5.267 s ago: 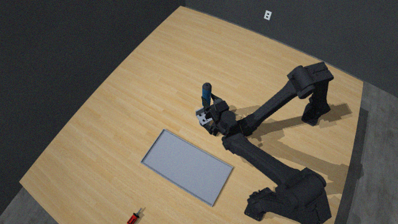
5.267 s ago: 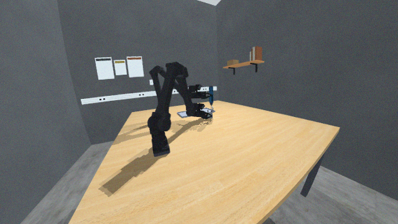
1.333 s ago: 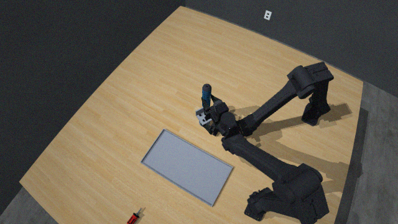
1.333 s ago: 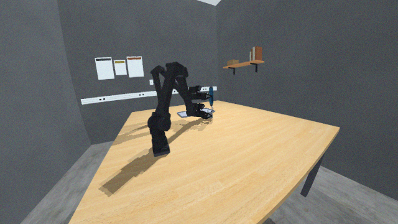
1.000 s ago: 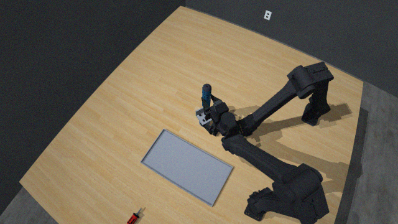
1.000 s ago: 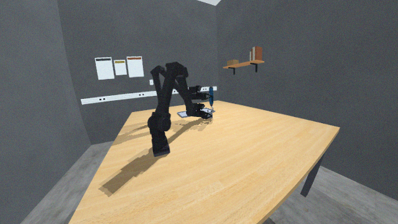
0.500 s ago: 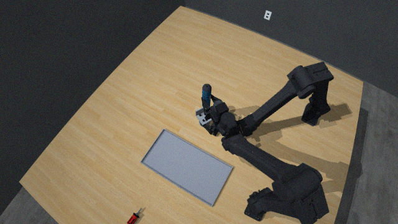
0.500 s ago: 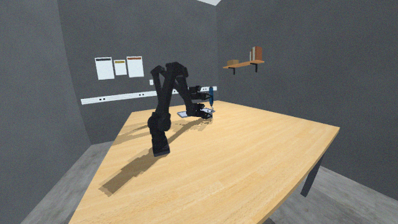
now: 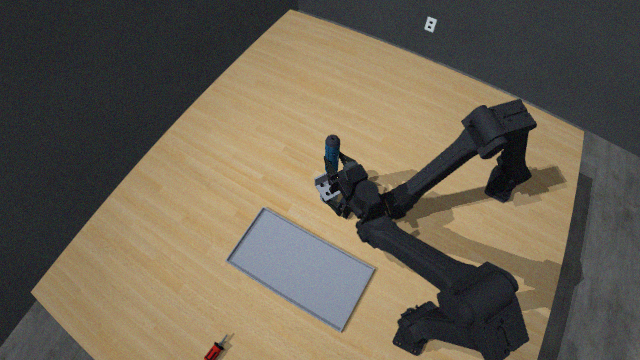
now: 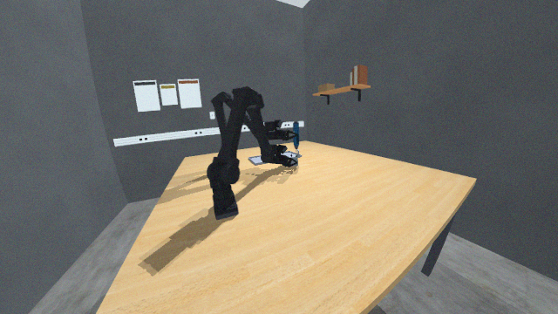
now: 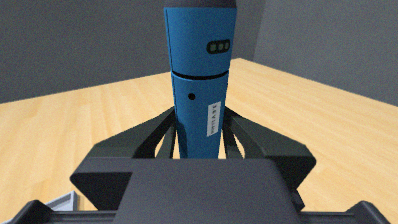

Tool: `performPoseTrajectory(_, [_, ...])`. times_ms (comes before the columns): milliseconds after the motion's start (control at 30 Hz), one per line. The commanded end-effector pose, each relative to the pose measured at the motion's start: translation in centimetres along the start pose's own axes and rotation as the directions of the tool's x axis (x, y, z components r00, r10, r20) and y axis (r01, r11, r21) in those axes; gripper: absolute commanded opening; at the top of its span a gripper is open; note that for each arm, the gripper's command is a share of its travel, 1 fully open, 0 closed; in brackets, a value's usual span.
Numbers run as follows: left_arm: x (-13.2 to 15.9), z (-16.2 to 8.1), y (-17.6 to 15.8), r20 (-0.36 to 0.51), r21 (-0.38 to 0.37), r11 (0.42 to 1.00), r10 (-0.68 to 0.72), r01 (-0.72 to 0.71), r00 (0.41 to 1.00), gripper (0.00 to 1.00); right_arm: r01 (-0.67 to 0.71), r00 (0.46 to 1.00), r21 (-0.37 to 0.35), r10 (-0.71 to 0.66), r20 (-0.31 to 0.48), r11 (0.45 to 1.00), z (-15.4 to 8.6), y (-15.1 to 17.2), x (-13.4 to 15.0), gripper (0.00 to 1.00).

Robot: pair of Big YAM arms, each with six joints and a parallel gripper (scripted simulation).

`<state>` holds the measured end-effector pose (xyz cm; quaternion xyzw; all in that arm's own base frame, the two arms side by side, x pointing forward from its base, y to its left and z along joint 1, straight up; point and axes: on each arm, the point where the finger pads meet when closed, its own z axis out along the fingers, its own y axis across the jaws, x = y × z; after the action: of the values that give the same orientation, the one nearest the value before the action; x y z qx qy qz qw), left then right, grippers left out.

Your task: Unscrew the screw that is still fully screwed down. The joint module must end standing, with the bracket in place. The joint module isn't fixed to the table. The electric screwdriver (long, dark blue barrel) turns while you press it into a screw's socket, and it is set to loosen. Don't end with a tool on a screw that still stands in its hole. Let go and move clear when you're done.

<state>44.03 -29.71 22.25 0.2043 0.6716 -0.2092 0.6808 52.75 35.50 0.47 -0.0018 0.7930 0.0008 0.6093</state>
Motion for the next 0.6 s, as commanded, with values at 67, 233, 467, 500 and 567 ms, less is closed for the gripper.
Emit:
performPoseTrajectory(67, [-1.8, 0.7, -0.1, 0.047, 0.002, 1.0, -0.003, 0.003, 0.999, 0.42, -0.011, 1.0, -0.005, 0.011, 0.009, 1.0, 0.9, 0.8, -0.2, 0.59])
performPoseTrajectory(233, [-0.4, 0.3, -0.2, 0.029, 0.006, 1.0, -0.014, 0.014, 0.999, 0.42, -0.011, 1.0, -0.005, 0.011, 0.009, 1.0, 0.9, 0.8, -0.2, 0.59])
performPoseTrajectory(467, [-1.7, 0.7, -0.1, 0.047, 0.002, 1.0, -0.003, 0.003, 0.999, 0.42, -0.011, 1.0, -0.005, 0.011, 0.009, 1.0, 0.9, 0.8, -0.2, 0.59])
performPoseTrajectory(500, [-1.7, 0.7, -0.1, 0.047, 0.002, 1.0, -0.003, 0.003, 0.999, 0.42, -0.011, 1.0, -0.005, 0.011, 0.009, 1.0, 0.9, 0.8, -0.2, 0.59])
performPoseTrajectory(567, [-1.7, 0.7, -0.1, 0.047, 0.002, 1.0, -0.003, 0.003, 0.999, 0.42, -0.011, 1.0, -0.005, 0.011, 0.009, 1.0, 0.9, 0.8, -0.2, 0.59])
